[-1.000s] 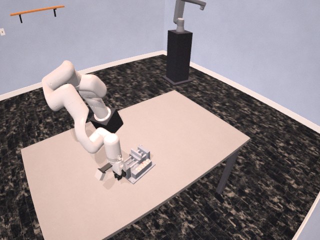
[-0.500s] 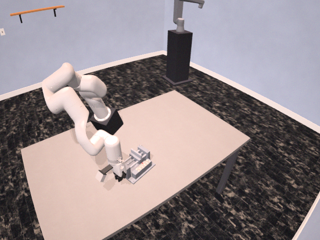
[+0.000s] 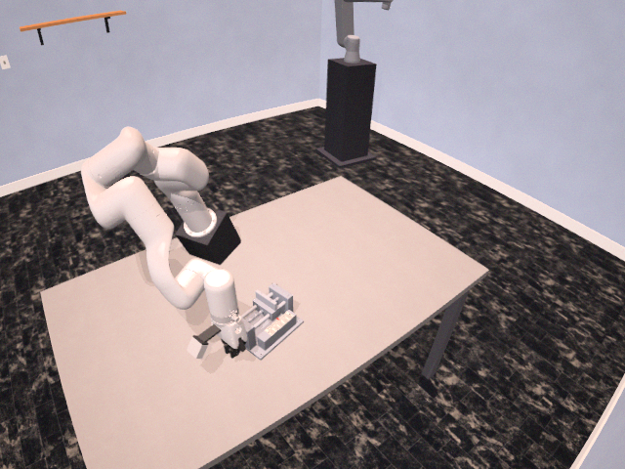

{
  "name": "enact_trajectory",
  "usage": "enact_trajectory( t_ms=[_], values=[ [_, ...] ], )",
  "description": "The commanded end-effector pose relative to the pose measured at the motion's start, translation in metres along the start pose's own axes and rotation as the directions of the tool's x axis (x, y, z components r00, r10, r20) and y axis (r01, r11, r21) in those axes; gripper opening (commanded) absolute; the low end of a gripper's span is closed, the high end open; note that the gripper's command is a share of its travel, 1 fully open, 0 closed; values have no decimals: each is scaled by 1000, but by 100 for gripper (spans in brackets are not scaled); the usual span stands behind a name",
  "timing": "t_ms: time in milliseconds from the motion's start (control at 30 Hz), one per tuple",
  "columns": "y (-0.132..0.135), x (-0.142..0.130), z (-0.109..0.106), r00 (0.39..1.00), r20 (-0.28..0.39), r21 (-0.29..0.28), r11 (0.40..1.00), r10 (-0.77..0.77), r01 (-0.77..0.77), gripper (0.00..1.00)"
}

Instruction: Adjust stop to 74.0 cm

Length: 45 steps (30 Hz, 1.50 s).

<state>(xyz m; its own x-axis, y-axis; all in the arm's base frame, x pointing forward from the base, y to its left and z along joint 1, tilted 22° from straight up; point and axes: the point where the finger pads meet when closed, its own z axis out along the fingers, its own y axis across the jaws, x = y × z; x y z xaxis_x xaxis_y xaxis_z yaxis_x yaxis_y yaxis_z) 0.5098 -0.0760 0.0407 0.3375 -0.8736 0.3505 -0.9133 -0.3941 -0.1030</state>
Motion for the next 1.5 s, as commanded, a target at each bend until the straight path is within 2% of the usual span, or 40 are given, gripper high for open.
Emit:
enact_trajectory(
  t_ms=[0, 700, 1133, 1467],
  values=[
    [2, 0, 3, 1000, -2, 0, 1000, -1, 1, 6],
    [33, 0, 18, 1000, -2, 0, 1000, -1, 1, 6],
    [55, 0, 5, 1000, -2, 0, 1000, -1, 1, 6],
    [60, 0, -7, 1000, -2, 0, 1000, -1, 1, 6]
  ],
)
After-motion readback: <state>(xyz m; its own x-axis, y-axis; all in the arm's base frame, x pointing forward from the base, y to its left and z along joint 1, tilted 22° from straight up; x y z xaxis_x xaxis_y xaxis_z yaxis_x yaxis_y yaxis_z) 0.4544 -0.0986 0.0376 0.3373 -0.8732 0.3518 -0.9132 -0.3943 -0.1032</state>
